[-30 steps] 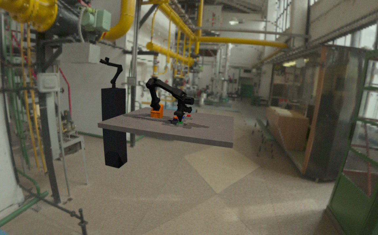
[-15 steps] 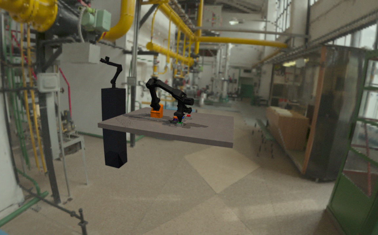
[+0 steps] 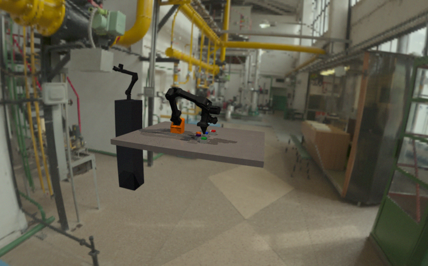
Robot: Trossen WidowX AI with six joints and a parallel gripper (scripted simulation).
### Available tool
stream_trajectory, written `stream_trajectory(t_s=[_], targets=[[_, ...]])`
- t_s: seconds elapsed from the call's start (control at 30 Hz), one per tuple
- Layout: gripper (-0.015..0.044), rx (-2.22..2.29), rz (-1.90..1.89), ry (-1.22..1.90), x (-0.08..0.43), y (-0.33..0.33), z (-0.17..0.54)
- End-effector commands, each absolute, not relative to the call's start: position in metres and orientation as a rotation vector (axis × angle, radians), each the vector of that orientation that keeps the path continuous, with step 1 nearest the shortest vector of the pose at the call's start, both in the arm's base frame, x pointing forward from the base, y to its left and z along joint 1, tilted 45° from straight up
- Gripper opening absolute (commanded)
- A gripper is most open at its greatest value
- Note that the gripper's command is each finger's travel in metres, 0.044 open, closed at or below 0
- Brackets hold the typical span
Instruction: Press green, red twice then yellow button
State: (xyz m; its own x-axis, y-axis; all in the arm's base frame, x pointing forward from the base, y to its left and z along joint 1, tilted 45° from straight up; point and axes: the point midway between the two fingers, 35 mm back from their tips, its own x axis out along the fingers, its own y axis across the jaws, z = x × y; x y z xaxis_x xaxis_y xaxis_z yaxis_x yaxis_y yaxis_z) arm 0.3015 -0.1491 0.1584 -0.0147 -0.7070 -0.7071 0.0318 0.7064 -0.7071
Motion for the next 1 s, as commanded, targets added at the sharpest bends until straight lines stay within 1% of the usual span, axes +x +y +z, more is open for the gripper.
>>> stream_trajectory(t_s=[0.0,0.1,0.3,0.43,0.6,0.73,0.9,0.97], targets=[[0.002,-0.588,-0.641,1.475,0.305,-0.122,0.185],[0.002,-0.589,-0.641,1.475,0.303,-0.106,0.201],[0.002,-0.588,-0.639,1.475,0.305,-0.103,0.199],[0.002,-0.568,-0.608,1.476,0.331,-0.05,0.148],[0.002,-0.561,-0.597,1.481,0.34,0.002,0.099],[0.002,-0.562,-0.602,1.484,0.335,0.045,0.057],[0.002,-0.575,-0.625,1.479,0.316,0.092,0.006],[0.002,-0.579,-0.631,1.477,0.311,0.1,-0.003]])
